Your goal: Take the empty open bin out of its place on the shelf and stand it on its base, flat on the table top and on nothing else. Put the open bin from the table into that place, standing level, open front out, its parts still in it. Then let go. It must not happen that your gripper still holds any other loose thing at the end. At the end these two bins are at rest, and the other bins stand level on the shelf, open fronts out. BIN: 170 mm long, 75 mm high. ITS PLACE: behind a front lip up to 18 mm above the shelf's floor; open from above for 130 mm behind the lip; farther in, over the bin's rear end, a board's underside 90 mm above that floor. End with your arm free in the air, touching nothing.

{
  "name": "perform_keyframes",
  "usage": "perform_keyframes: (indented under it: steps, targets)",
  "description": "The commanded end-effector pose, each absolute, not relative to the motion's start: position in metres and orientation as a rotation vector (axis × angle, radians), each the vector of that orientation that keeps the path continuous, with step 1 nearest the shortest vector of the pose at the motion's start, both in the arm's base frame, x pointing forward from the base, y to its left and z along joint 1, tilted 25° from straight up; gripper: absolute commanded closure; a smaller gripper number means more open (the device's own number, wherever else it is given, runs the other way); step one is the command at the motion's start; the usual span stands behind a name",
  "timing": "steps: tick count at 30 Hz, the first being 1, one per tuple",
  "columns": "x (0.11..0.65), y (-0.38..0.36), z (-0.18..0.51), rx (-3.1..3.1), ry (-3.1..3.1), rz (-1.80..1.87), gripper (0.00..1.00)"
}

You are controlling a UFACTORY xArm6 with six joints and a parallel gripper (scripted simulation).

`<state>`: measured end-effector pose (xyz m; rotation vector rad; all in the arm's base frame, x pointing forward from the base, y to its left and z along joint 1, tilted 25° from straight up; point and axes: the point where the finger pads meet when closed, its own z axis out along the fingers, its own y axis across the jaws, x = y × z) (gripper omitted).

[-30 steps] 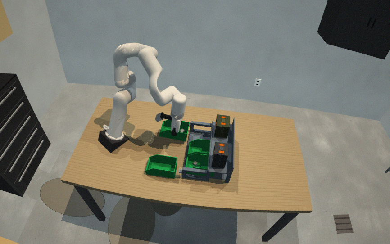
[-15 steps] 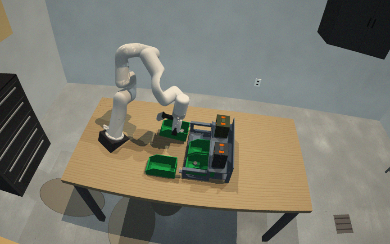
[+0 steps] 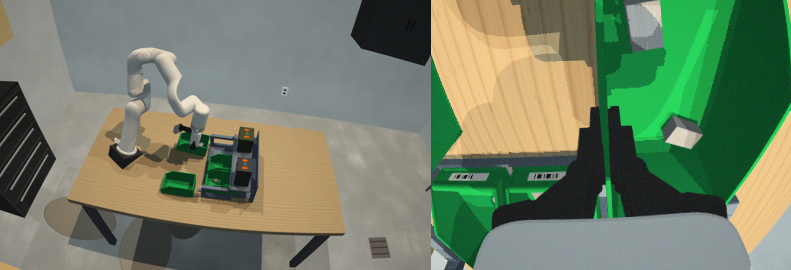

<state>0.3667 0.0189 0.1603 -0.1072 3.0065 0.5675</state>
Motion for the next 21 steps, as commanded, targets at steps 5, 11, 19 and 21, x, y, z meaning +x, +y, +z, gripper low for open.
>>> perform_keyframes:
  steps: [5, 11, 19, 21]
  targets:
    - [0.3692, 0.0185, 0.1619, -0.107, 3.003, 0.566, 1.00]
    - [0.3704, 0.0185, 0.1622, -0.107, 3.003, 0.566, 1.00]
    - [0.3743, 0.0185, 0.1630, -0.107, 3.003, 0.566, 1.00]
    - [0.3755, 0.0185, 0.1633, -0.107, 3.003, 0.566, 1.00]
